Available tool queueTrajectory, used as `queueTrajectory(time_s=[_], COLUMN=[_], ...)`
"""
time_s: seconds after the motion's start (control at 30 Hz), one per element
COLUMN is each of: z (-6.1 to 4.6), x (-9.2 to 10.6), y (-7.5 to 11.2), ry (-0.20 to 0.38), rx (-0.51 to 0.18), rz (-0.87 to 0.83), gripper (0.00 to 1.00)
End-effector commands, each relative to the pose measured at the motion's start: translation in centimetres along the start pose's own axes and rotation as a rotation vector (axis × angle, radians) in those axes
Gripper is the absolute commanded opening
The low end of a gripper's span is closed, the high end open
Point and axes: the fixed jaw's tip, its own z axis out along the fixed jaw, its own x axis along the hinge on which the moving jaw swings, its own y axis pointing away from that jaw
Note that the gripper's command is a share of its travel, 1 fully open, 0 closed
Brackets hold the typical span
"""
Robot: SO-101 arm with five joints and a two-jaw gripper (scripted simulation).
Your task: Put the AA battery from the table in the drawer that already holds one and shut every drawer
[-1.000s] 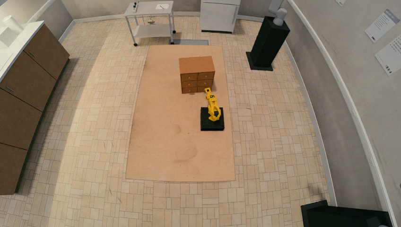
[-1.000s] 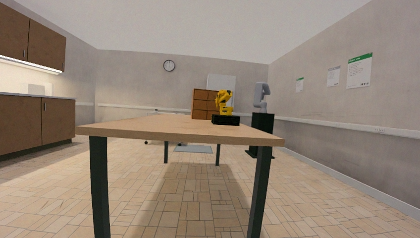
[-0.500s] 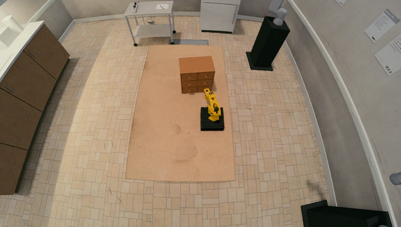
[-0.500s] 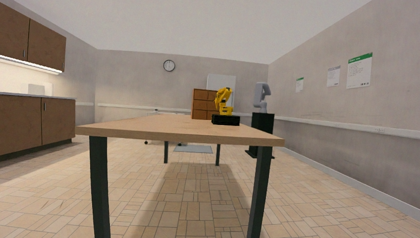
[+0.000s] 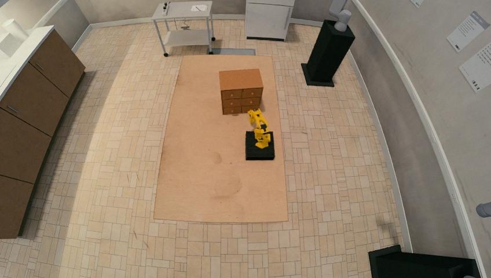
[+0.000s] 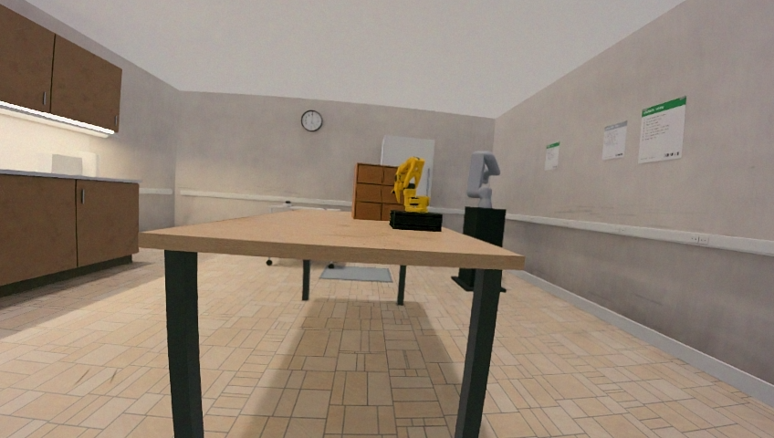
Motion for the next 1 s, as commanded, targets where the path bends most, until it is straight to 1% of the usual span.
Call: queueTrajectory(time_s=[0.0, 0.17, 0.97], z=[-0.15, -0.15, -0.15], x=[-0.11, -0.11, -0.11], y=[0.11, 0.11, 0.11], ry=[0.002, 0.002, 0.002], rx=[-0.001, -0.001, -0.001], rz=[-0.019, -0.019, -0.019], gripper=[0.37, 0.40, 0.40])
